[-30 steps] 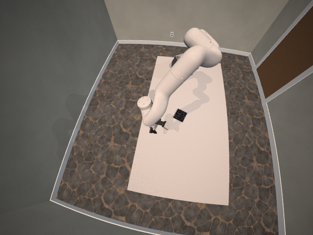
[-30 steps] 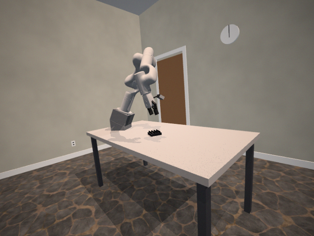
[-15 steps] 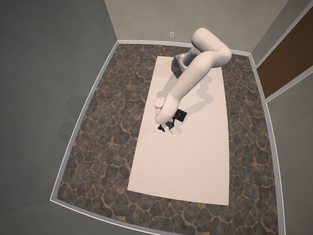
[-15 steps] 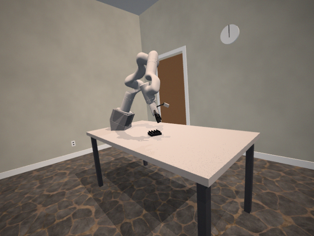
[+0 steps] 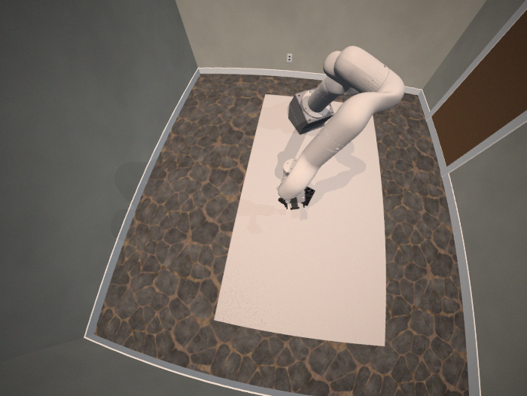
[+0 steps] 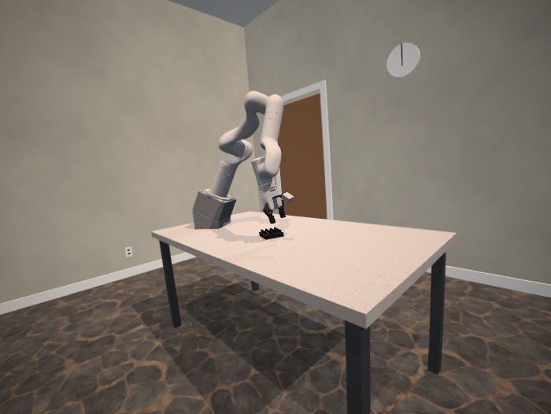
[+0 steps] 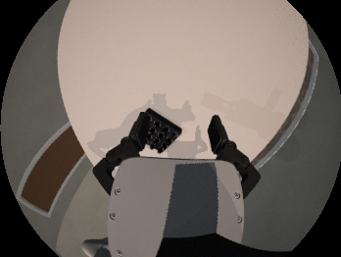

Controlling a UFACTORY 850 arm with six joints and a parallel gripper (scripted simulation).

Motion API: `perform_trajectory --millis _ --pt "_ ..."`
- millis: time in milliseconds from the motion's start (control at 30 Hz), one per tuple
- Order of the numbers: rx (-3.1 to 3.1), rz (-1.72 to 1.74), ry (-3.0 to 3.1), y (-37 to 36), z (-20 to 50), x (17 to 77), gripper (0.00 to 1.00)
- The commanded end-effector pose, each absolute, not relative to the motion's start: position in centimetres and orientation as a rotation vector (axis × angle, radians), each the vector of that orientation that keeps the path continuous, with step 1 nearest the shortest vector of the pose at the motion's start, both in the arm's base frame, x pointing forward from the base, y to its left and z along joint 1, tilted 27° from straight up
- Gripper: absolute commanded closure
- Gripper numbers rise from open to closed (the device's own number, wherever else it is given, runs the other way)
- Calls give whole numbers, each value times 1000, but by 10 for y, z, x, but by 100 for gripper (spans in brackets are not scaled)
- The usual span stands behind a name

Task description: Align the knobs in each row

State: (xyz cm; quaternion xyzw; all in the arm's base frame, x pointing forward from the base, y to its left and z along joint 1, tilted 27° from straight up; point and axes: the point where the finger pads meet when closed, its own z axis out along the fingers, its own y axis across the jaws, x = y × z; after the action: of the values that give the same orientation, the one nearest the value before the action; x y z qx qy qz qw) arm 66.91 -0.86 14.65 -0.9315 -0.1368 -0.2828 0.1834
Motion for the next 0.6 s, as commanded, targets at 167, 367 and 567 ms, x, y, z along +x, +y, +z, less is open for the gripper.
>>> perform_trajectory --millis 167,367,567 --pt "-2696 -613 81 22 106 608 0" --pt "-2719 -495 331 34 85 565 0" --pt "-2726 -437 453 39 75 543 0"
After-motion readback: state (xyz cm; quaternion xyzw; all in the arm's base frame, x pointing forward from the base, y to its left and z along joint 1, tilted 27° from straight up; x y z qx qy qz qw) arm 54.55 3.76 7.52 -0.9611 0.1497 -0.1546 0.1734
